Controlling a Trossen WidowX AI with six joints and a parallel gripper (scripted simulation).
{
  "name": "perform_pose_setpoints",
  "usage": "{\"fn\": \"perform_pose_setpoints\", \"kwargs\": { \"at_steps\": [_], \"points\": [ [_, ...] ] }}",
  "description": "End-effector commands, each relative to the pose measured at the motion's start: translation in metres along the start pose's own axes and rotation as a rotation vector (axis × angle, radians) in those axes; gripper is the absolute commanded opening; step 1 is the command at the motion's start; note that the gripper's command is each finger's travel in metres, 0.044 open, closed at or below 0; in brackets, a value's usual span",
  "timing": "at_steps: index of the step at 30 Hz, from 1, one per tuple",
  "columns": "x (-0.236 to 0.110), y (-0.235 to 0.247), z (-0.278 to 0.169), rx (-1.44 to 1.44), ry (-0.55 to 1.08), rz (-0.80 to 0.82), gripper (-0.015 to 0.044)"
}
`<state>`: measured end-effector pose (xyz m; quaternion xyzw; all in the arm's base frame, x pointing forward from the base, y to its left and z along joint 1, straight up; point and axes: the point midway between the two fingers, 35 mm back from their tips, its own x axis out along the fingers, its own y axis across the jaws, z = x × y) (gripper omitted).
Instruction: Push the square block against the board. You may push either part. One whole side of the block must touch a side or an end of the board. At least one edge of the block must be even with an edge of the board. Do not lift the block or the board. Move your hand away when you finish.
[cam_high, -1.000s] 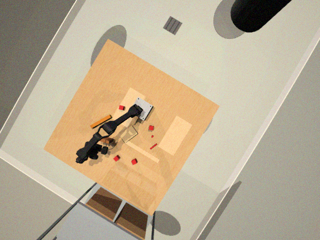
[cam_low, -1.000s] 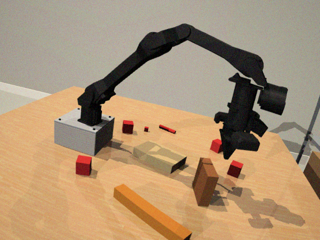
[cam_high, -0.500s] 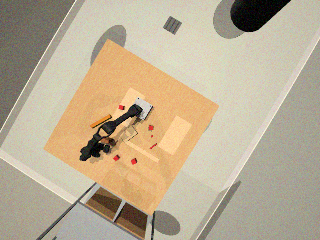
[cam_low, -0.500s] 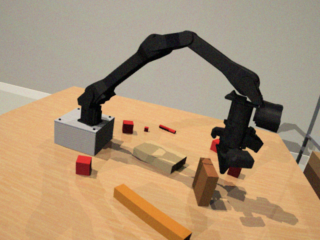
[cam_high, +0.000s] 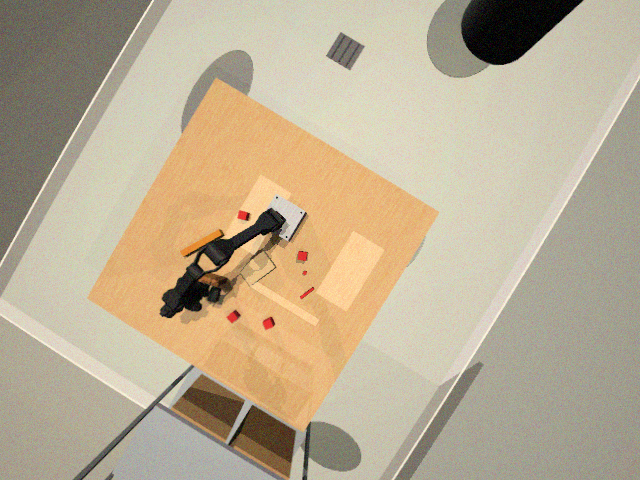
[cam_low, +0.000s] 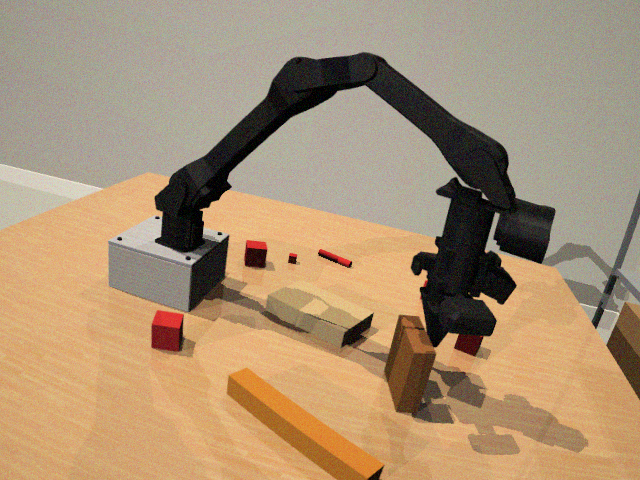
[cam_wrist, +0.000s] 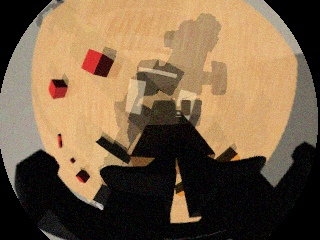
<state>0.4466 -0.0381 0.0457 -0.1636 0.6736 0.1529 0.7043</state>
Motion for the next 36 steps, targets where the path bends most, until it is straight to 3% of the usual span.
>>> {"fn": "perform_pose_setpoints", "kwargs": {
  "at_steps": [1, 27, 36],
  "points": [
    [0.002, 0.000, -0.009, 0.000, 0.006, 0.005, 0.0000],
    [0.004, 0.001, -0.046, 0.000, 0.009, 0.006, 0.0000],
    [0.003, 0.000, -0.035, 0.000, 0.008, 0.005, 0.0000]
  ]
}}
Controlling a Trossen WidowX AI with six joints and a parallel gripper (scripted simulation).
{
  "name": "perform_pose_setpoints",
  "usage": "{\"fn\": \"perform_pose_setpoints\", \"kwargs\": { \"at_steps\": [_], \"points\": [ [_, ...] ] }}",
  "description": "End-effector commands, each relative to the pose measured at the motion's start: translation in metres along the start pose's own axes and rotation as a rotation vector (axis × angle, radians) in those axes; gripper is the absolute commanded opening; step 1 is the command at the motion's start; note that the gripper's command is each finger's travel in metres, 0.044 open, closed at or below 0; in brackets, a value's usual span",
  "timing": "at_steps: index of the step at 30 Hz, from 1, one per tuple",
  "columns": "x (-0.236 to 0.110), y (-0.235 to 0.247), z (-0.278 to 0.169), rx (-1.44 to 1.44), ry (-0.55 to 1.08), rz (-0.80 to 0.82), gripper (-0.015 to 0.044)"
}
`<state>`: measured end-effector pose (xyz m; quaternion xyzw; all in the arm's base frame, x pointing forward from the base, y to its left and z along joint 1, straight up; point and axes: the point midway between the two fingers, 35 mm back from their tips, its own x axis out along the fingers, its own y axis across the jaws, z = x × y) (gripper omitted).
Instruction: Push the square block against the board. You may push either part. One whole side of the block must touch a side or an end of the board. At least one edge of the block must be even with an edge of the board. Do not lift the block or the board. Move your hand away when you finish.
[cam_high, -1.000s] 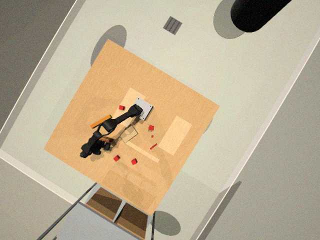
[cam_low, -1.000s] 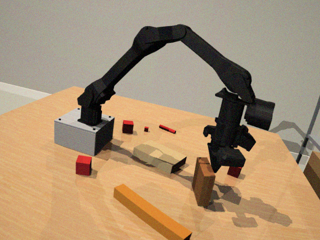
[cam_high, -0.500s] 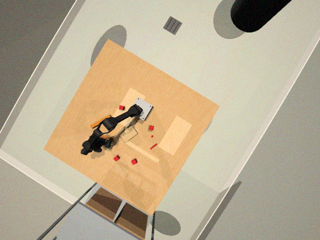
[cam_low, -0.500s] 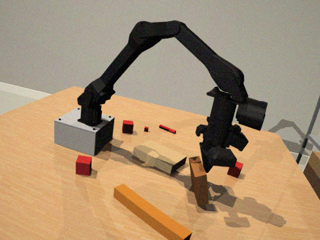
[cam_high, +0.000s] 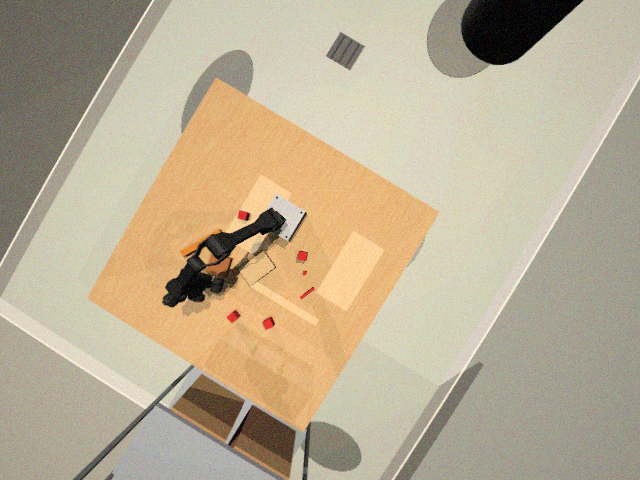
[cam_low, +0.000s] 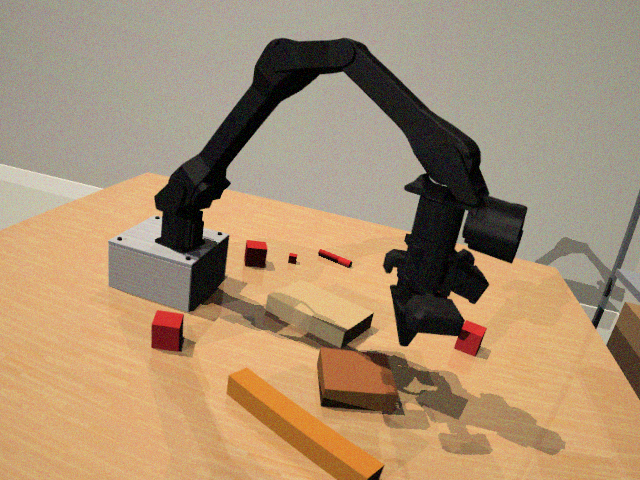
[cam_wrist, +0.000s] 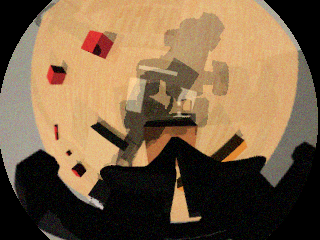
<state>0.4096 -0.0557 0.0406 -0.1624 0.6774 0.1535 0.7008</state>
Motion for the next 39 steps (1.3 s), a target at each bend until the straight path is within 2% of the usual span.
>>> {"fn": "perform_pose_setpoints", "kwargs": {
  "at_steps": [1, 28, 30, 34, 39],
  "points": [
    [-0.001, 0.000, 0.007, -0.001, -0.002, 0.001, 0.0000],
    [-0.001, 0.000, 0.048, -0.001, -0.005, 0.001, 0.0000],
    [-0.009, -0.001, 0.043, -0.002, -0.005, 0.000, 0.0000],
    [-0.049, -0.001, 0.043, -0.002, -0.005, 0.001, 0.0000],
    [-0.051, -0.001, 0.043, -0.001, -0.004, 0.001, 0.0000]
  ]
}}
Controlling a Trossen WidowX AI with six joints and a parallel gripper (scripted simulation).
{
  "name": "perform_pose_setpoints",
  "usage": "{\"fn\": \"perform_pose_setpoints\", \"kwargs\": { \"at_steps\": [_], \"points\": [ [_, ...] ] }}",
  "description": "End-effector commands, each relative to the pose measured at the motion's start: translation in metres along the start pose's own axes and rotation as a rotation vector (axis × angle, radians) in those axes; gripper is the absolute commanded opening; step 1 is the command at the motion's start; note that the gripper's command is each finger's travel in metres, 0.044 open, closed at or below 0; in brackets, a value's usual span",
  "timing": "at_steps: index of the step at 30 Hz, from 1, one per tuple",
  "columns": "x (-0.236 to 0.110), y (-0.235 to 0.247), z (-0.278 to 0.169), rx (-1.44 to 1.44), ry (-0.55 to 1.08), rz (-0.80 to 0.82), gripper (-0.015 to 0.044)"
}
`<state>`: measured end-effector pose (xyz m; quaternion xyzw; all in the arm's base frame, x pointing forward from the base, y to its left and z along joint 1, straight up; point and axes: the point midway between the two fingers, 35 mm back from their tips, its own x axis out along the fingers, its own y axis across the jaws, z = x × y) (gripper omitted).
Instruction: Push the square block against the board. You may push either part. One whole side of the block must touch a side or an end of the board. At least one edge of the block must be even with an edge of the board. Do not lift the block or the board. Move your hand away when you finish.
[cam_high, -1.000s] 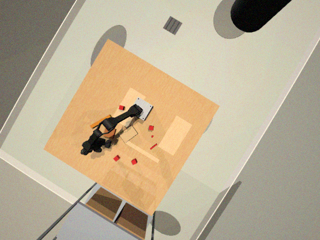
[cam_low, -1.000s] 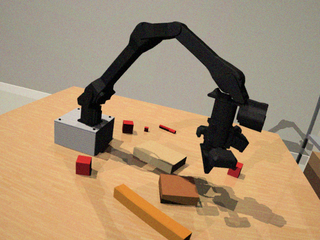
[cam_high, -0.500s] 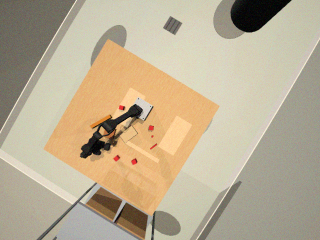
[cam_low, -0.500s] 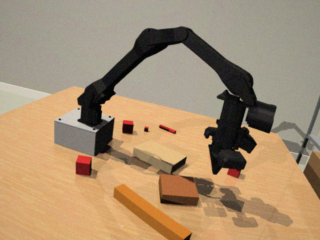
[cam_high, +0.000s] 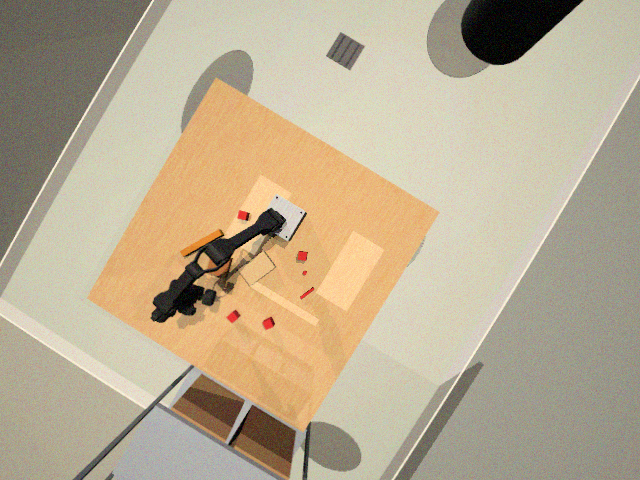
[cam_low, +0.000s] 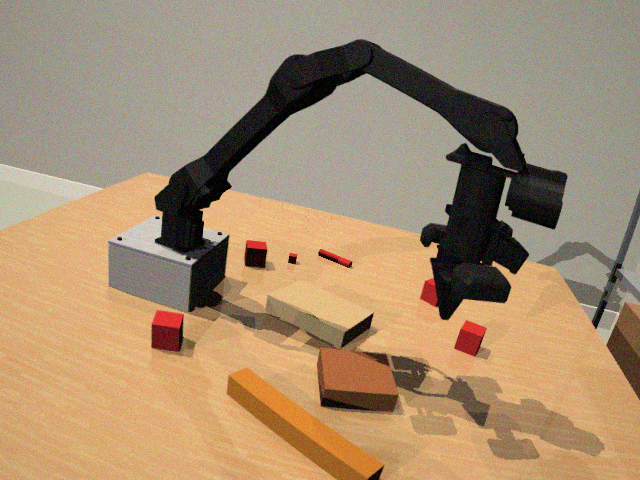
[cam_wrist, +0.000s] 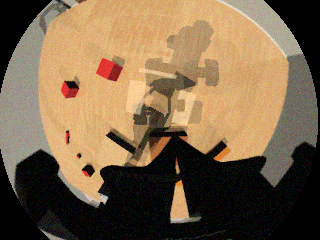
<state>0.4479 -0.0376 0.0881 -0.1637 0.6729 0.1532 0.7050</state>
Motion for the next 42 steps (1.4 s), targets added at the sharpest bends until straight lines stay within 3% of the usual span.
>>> {"fn": "perform_pose_setpoints", "kwargs": {
  "at_steps": [1, 32, 42],
  "points": [
    [-0.004, 0.000, -0.001, 0.000, 0.007, 0.006, 0.0000],
    [-0.004, 0.000, -0.001, 0.006, 0.006, 0.004, 0.0000],
    [0.007, -0.010, -0.045, 0.323, 0.010, 0.001, 0.0000]
  ]
}}
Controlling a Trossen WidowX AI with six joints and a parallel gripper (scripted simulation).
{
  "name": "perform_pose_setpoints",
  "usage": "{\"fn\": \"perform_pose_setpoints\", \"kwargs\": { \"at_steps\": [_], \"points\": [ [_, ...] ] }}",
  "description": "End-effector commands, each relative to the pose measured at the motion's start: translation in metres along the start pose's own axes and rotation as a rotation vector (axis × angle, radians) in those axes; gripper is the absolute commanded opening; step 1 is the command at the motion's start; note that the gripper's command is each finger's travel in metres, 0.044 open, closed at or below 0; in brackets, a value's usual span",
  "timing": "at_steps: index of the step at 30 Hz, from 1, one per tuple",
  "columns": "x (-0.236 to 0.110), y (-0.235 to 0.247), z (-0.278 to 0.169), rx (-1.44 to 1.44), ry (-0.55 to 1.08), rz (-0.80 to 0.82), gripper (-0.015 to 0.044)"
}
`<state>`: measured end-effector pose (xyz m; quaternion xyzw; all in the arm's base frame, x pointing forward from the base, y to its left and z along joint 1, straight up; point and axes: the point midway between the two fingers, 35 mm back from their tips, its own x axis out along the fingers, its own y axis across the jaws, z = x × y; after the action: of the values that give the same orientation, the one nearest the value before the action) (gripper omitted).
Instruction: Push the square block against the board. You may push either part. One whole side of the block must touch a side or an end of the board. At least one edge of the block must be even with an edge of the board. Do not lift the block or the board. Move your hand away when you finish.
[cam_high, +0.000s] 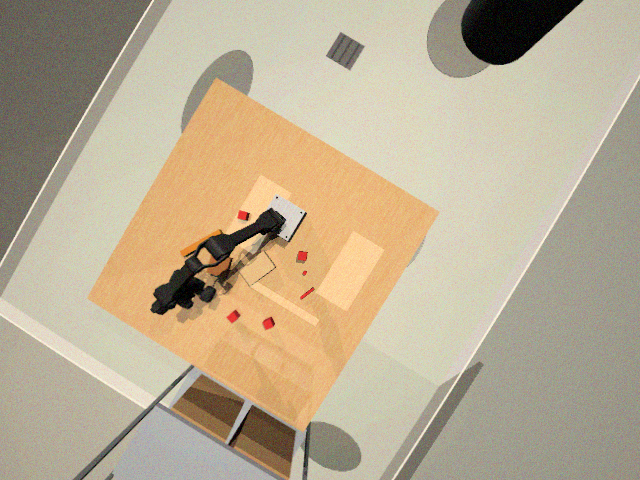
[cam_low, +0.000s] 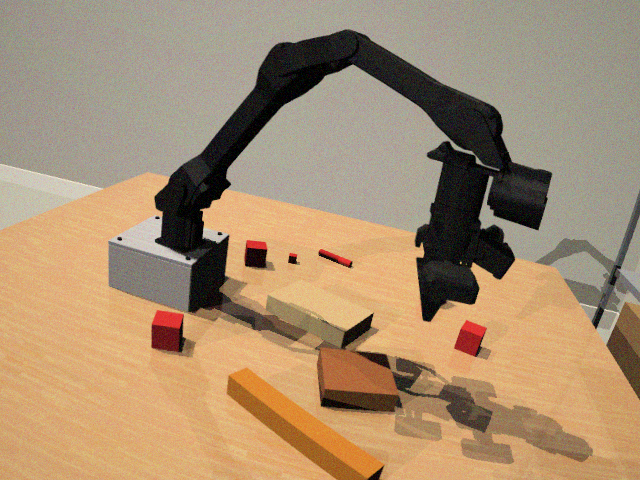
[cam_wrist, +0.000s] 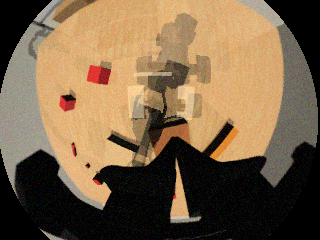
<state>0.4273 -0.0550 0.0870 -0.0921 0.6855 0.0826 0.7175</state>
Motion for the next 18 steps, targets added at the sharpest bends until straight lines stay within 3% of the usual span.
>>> {"fn": "perform_pose_setpoints", "kwargs": {
  "at_steps": [1, 18],
  "points": [
    [0.008, -0.008, -0.022, 0.153, 0.009, 0.003, 0.0000],
    [0.037, -0.018, -0.112, 0.734, 0.017, -0.002, 0.0000]
  ]
}}
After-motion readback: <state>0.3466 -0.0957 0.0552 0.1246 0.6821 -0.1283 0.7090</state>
